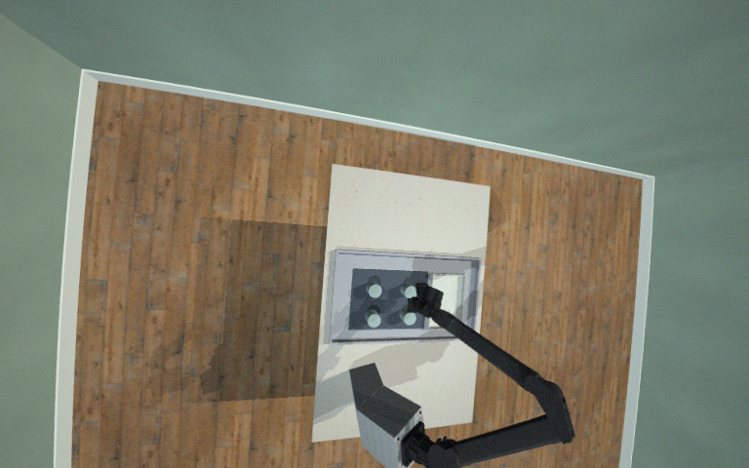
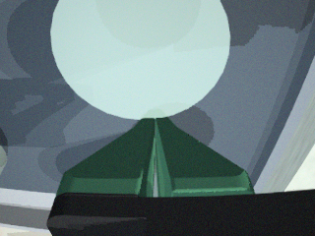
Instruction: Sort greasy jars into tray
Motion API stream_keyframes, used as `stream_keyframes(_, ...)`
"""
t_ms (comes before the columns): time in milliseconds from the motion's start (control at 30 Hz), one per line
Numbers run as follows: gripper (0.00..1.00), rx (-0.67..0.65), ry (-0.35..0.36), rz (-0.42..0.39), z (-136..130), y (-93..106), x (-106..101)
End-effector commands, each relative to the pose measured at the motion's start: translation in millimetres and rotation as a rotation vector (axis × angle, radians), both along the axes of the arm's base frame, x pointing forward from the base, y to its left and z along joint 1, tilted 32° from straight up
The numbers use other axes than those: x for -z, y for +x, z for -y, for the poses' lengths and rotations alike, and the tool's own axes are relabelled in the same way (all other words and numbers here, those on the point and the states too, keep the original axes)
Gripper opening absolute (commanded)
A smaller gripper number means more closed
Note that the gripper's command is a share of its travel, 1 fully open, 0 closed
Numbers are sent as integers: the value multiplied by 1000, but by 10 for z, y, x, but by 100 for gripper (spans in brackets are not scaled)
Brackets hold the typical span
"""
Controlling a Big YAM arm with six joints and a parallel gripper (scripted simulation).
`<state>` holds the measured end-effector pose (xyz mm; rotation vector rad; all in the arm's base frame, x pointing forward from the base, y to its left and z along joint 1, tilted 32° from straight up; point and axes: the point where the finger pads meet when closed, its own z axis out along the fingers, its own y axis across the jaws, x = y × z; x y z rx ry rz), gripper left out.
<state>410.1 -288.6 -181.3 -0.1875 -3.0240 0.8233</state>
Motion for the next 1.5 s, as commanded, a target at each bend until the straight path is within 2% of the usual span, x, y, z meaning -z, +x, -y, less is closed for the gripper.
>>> stream_keyframes(0, 0, -18, -26, 86, 62, 506, -48)
stream_keyframes(1467, 0, -18, -26, 86, 67, 559, -54)
